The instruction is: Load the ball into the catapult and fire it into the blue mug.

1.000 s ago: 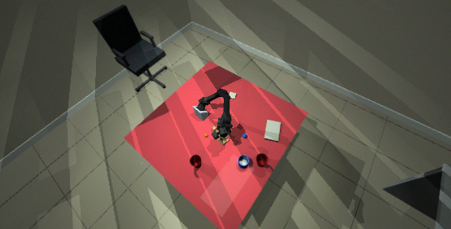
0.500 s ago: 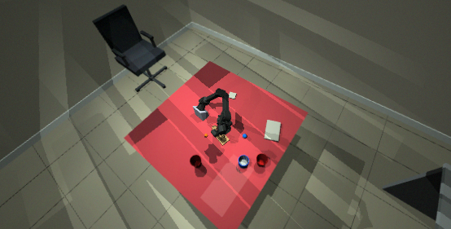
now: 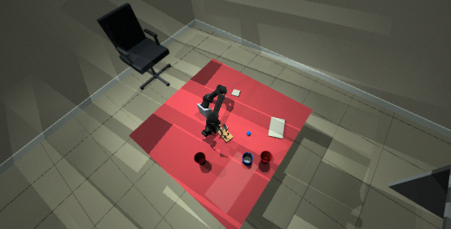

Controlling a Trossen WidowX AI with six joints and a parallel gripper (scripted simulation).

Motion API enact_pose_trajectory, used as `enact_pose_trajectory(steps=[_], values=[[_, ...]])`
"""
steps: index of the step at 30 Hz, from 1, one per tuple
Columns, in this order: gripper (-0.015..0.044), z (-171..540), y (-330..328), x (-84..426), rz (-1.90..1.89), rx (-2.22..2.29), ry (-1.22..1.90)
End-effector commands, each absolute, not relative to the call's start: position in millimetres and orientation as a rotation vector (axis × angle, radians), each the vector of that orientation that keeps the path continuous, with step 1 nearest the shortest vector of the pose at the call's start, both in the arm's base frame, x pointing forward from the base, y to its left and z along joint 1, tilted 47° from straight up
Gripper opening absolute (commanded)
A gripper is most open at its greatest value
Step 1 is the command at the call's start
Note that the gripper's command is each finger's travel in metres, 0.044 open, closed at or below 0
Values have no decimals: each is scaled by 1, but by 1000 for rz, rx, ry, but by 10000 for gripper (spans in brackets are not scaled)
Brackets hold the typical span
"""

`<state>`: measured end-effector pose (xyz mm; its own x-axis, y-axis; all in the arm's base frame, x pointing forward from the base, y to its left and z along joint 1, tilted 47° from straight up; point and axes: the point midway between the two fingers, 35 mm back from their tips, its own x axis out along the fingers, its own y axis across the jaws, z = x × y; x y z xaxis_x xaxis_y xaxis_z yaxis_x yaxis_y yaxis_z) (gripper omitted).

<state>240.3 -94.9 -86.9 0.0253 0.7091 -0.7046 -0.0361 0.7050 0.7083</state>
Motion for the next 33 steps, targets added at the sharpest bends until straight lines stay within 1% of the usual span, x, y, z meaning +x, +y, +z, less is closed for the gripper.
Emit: enact_pose_trajectory(steps=[1,8,33], values=[[300,-103,-80,208,676,561,1427],[300,-107,-81,204,679,560,1426],[300,-138,-49,205,680,561,1425]])
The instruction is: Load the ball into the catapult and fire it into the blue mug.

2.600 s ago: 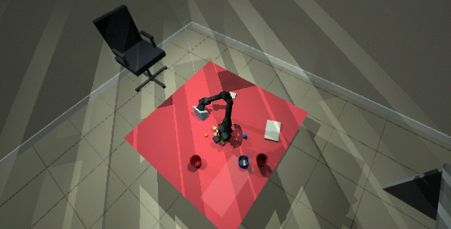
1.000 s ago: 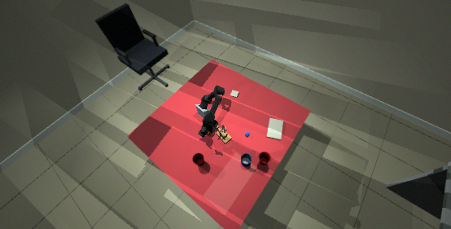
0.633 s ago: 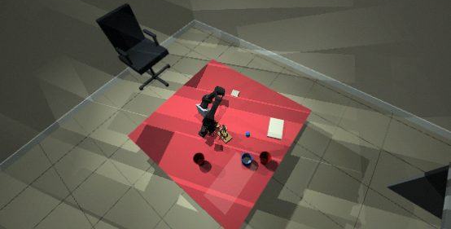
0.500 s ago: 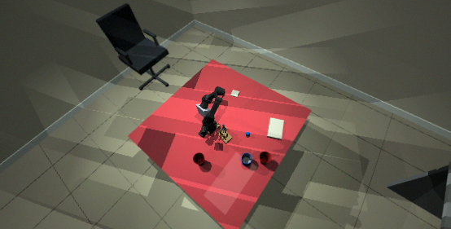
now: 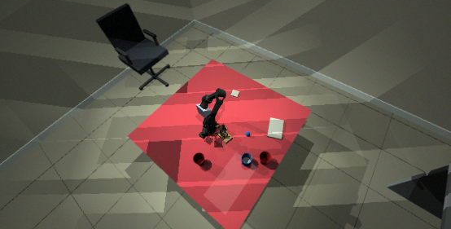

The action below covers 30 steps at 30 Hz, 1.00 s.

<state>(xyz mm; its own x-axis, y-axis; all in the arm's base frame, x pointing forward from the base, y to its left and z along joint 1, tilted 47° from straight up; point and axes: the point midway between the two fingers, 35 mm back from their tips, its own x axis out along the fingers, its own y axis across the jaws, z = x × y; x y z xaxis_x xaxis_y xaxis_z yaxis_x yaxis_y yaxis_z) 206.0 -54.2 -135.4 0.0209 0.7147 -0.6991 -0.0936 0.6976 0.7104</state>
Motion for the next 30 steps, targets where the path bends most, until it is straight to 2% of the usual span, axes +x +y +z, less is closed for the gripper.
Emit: enact_pose_trajectory(steps=[1,7,13,18,22,30], values=[[300,-139,-48,205,680,561,1425],[300,-144,-43,205,681,562,1424],[142,-144,-43,205,681,562,1424],[109,-144,-43,205,681,562,1424],[4,-138,-51,207,679,560,1425],[0,-99,-95,211,673,557,1427]])
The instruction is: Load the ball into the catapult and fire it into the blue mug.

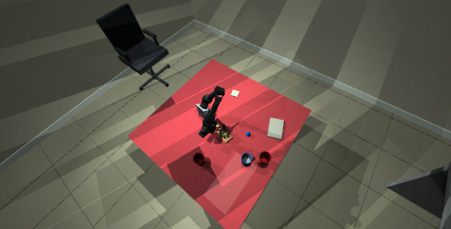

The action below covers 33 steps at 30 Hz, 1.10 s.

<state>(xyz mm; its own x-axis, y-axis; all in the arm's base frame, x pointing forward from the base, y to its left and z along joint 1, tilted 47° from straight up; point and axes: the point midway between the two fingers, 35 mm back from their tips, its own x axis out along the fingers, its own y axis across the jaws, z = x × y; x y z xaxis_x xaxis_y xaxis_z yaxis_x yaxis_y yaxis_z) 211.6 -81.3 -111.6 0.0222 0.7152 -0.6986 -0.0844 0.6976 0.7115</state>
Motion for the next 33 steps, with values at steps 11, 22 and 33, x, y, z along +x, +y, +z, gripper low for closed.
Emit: enact_pose_trajectory(steps=[11,22,33], values=[[0,-53,-131,205,678,559,1429],[0,-40,-96,219,691,611,1578],[0,-19,-49,228,684,669,1785]])
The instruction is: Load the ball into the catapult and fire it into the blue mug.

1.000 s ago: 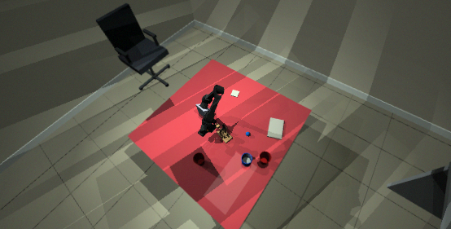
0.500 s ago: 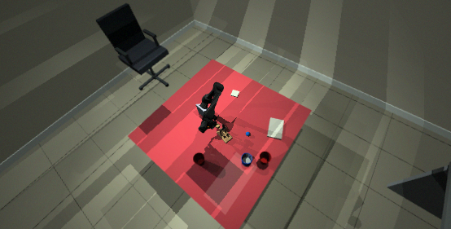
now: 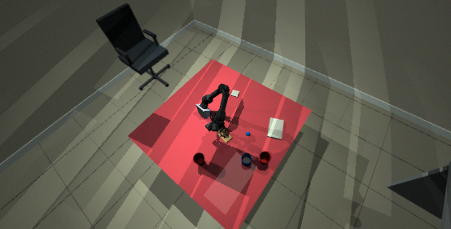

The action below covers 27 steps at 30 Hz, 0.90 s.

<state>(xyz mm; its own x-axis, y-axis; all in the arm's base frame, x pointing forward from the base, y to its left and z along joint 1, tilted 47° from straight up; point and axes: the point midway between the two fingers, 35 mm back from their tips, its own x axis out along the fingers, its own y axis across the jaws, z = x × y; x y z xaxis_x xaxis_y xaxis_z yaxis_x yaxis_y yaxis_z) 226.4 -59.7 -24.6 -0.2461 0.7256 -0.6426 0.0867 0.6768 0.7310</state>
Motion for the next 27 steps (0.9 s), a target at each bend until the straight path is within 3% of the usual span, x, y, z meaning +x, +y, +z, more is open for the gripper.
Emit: enact_pose_trajectory(steps=[1,27], values=[[0,-17,-44,229,682,672,1805],[0,-33,-20,230,679,672,1831]])
